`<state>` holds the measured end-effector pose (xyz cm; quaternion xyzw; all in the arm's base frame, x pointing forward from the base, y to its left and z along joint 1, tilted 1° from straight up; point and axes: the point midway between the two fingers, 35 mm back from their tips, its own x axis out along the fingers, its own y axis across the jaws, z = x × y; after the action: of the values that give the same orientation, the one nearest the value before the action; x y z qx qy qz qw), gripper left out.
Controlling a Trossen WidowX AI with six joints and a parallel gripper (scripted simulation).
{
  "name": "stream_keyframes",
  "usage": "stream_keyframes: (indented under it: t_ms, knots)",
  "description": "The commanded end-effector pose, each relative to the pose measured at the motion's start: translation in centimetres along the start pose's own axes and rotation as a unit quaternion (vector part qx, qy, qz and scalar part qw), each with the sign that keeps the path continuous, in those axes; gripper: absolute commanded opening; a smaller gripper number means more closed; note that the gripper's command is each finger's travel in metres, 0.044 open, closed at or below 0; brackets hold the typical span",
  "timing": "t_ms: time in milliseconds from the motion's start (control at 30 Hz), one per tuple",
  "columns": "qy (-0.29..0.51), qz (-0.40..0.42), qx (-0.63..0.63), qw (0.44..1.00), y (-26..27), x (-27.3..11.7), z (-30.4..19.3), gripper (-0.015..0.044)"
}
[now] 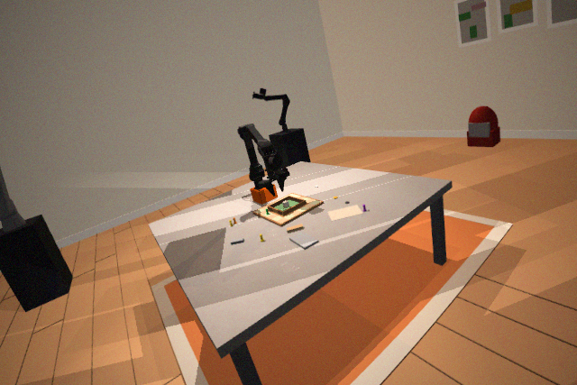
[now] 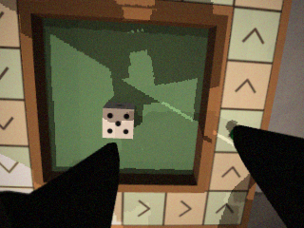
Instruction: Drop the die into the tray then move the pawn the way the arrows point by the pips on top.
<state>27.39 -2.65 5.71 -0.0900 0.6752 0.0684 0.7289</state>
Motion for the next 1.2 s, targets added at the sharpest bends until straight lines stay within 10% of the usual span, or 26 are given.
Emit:
stream_keyframes:
  t_ms: [0, 1167]
  knots:
    - [0.017, 0.005, -0.129, 0.991, -3.8, 1.3, -1.5, 0.0204]
    - [0.03, 0.016, -0.264, 0.964, -7.6, 5.6, -4.1, 0.02]
